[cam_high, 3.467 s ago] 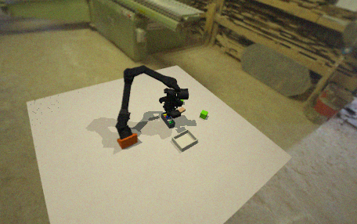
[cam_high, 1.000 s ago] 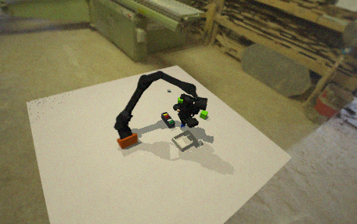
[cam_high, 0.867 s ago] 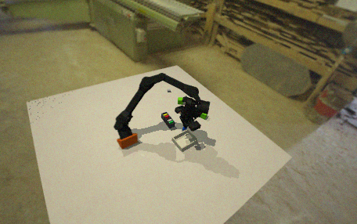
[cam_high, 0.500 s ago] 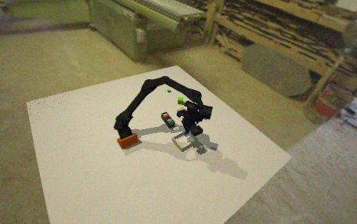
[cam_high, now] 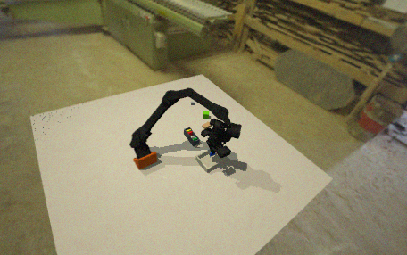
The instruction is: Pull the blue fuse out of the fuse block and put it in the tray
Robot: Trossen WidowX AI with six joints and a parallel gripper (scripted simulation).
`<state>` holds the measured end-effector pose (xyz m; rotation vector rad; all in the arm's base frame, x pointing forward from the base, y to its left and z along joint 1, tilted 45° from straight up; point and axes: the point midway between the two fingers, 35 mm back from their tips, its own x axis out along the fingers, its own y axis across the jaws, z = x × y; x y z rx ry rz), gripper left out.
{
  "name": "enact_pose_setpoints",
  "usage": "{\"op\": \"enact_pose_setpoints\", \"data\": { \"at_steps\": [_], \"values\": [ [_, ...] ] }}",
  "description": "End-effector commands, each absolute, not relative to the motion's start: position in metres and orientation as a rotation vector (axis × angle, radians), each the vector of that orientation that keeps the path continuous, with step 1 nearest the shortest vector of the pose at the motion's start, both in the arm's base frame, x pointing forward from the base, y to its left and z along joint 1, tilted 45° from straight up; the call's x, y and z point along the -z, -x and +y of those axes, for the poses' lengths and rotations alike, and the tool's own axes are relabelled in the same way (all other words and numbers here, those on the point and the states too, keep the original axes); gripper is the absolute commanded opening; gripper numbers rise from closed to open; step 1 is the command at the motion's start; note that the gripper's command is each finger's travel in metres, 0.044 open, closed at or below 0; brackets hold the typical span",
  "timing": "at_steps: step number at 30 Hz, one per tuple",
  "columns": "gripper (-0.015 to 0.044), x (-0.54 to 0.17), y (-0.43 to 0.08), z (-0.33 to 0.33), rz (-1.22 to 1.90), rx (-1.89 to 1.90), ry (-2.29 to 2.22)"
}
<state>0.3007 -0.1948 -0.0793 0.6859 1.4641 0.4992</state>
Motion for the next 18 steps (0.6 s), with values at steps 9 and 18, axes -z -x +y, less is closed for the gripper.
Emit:
{"op": "enact_pose_setpoints", "data": {
  "at_steps": [9,18],
  "values": [
    [0.0000,0.0889,-0.3009,-0.1826,1.466,-0.504,-0.696],
    [0.0236,0.0874,-0.3010,-0.1858,1.466,-0.502,-0.686]
  ]
}}
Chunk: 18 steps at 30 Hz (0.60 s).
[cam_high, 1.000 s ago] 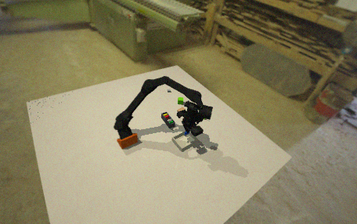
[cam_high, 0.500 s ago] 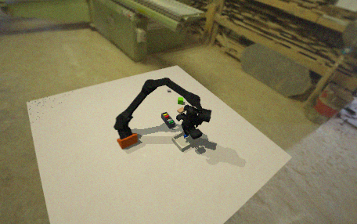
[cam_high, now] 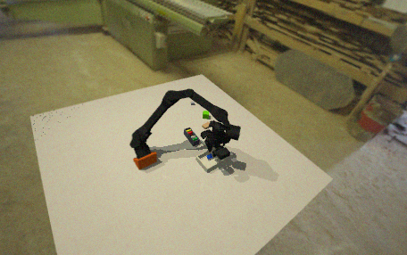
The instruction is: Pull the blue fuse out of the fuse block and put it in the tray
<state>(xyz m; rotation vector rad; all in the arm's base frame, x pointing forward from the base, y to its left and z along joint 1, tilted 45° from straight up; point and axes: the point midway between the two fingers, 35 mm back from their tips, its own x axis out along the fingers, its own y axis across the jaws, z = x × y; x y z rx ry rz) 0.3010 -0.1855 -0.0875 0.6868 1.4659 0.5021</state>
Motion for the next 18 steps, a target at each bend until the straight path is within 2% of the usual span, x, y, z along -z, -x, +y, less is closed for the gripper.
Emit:
{"op": "enact_pose_setpoints", "data": {
  "at_steps": [1,4,8,18],
  "values": [
    [0.0263,0.087,-0.301,-0.186,1.466,-0.502,-0.686],
    [0.0330,0.086,-0.301,-0.187,1.466,-0.502,-0.687],
    [0.0330,0.062,-0.299,-0.209,1.467,-0.502,-0.694],
    [0.0330,0.060,-0.298,-0.211,1.467,-0.503,-0.695]
  ]
}}
